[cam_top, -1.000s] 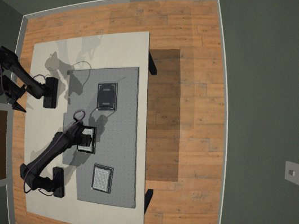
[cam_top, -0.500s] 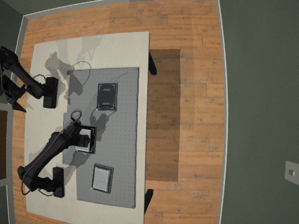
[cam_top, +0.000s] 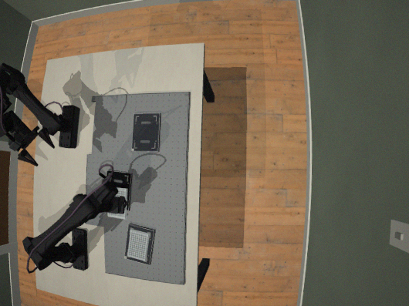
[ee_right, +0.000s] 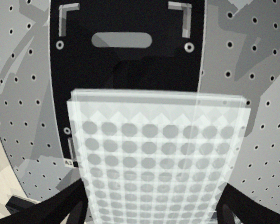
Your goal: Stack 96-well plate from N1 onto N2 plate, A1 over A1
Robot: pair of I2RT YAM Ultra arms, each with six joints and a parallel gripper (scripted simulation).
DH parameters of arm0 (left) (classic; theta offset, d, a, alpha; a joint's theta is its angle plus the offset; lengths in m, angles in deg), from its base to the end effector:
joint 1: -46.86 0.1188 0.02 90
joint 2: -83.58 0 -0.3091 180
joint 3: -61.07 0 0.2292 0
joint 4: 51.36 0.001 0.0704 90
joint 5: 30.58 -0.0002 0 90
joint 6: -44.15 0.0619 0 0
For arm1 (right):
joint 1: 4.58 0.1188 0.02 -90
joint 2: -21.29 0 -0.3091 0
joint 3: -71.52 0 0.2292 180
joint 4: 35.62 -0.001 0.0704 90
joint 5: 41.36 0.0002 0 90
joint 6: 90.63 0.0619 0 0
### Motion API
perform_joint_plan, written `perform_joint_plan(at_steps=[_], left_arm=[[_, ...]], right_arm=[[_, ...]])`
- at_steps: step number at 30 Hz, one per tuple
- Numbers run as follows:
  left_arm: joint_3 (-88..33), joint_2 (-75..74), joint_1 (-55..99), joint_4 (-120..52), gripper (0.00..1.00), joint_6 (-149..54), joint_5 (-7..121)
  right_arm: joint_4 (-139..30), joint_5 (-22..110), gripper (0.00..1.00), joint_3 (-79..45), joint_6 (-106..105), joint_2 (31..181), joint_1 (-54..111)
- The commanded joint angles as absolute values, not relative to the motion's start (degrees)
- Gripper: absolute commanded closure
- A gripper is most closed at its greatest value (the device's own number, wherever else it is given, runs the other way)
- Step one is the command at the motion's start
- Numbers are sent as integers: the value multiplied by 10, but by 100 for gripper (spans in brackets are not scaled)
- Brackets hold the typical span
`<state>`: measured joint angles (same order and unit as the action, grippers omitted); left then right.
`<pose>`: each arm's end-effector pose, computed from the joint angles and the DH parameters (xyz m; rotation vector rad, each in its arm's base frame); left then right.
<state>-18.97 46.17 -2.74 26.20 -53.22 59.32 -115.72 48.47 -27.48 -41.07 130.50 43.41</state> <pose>0.0340 -0.0386 0.3859 0.8068 2.0865 -0.5579 0.2309 0.2581 0.2378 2.1869 -2.2477 -0.0041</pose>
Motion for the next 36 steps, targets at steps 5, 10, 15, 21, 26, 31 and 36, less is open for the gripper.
perform_joint_plan(at_steps=[5,10,15,21,26,31,36], left_arm=[[-62,348,-51,-37,0,-518,582],[4,274,-58,-183,0,-511,576],[37,238,-60,-256,0,-509,573],[64,208,-61,-291,0,-508,570],[58,206,-61,-294,0,-508,571],[58,205,-61,-295,0,-508,571],[58,205,-61,-295,0,-508,571]], right_arm=[[-1171,487,21,-201,-579,1227,263],[-1175,485,21,-208,-655,1219,162],[-1179,482,21,-221,-683,1228,122],[-1181,480,21,-230,-689,1236,93],[-1179,480,21,-230,-690,1236,96],[-1179,480,21,-230,-690,1237,96],[-1184,480,21,-257,-688,1250,102]])
